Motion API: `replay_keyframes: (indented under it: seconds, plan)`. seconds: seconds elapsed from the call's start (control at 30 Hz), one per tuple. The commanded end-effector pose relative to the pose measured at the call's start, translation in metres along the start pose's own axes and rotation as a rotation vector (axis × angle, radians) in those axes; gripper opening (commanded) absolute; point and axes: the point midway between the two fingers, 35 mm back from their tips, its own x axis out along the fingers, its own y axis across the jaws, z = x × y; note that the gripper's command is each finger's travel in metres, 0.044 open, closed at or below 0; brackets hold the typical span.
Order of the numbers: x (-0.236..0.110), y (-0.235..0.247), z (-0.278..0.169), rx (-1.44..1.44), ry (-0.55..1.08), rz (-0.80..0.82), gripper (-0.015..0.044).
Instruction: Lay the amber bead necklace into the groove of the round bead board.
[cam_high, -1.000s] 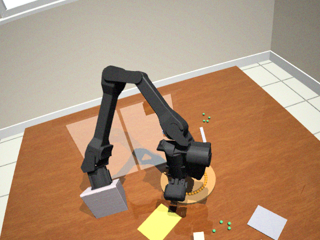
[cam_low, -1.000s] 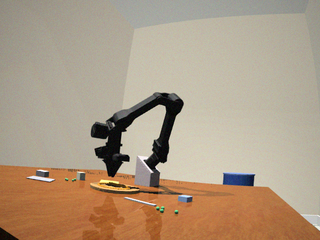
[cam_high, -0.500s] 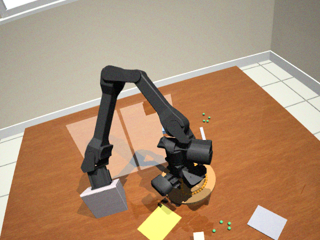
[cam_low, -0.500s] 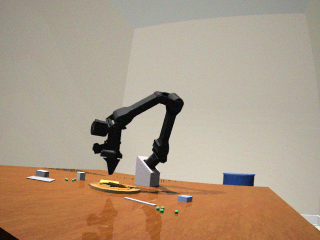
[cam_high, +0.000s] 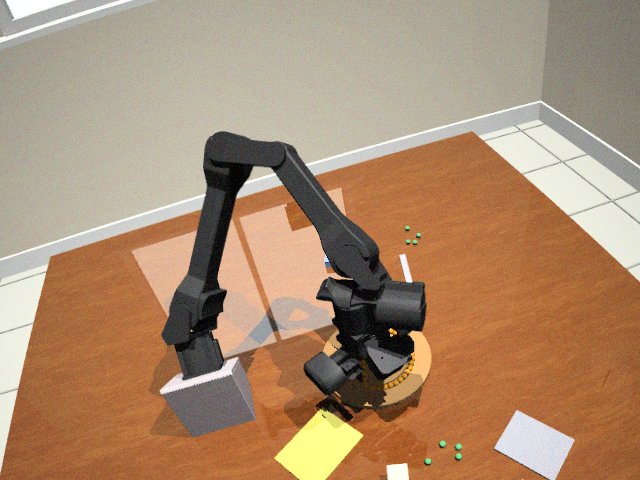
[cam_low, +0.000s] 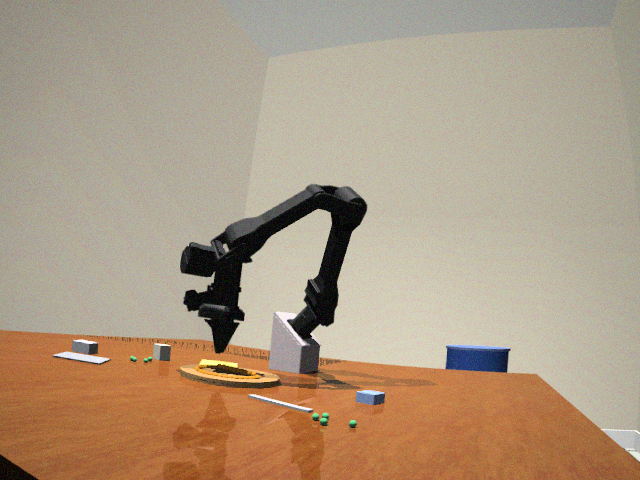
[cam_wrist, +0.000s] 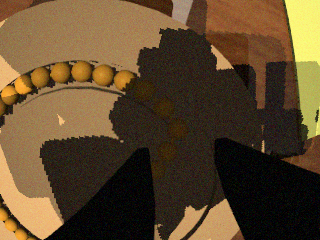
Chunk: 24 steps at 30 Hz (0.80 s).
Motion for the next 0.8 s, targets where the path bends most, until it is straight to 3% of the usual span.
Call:
replay_keyframes:
  seconds: [0.0, 0.67, 0.77]
  plan:
    - [0.005, 0.000, 0.000, 0.003, 0.002, 0.000, 0.0120]
    - [0.031, -0.002, -0.003, 0.010, 0.010, -0.003, 0.0120]
    - [0.029, -0.001, -0.002, 0.006, 0.005, -0.006, 0.0041]
